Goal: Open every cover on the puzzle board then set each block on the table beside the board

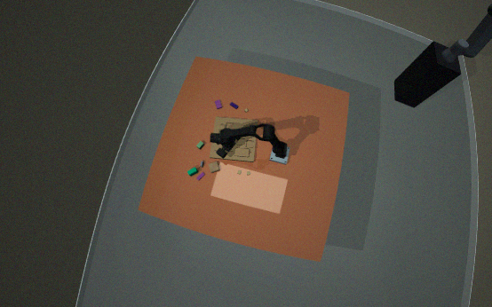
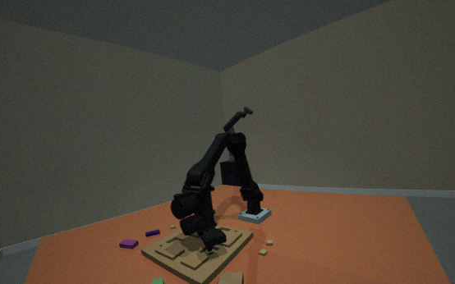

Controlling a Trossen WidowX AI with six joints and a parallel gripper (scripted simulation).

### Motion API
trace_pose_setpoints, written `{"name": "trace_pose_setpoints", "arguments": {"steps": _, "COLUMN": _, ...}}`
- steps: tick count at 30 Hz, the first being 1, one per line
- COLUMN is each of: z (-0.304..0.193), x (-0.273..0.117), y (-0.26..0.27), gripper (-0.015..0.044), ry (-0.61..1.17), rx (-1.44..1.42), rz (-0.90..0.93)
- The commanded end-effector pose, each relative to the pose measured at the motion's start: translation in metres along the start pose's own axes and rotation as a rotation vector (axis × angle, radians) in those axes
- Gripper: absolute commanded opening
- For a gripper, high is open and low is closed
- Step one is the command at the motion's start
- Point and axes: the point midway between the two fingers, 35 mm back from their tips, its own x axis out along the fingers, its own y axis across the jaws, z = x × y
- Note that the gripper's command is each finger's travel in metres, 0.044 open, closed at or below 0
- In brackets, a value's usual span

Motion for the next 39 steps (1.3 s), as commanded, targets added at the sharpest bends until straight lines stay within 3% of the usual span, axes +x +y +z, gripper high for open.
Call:
{"name": "trace_pose_setpoints", "arguments": {"steps": 1, "z": 0.001, "x": 0.001, "y": 0.001, "gripper": 0.0000, "ry": -0.003, "rx": -0.005, "rz": 0.004}}
{"name": "trace_pose_setpoints", "arguments": {"steps": 21, "z": -0.001, "x": -0.013, "y": -0.001, "gripper": 0.0000, "ry": -0.002, "rx": -0.013, "rz": 0.004}}
{"name": "trace_pose_setpoints", "arguments": {"steps": 27, "z": 0.000, "x": -0.032, "y": 0.000, "gripper": 0.0144, "ry": 0.001, "rx": -0.009, "rz": 0.000}}
{"name": "trace_pose_setpoints", "arguments": {"steps": 33, "z": -0.001, "x": -0.063, "y": -0.001, "gripper": 0.0144, "ry": -0.002, "rx": -0.013, "rz": 0.004}}
{"name": "trace_pose_setpoints", "arguments": {"steps": 39, "z": -0.001, "x": -0.063, "y": -0.001, "gripper": 0.0144, "ry": -0.003, "rx": -0.013, "rz": 0.004}}
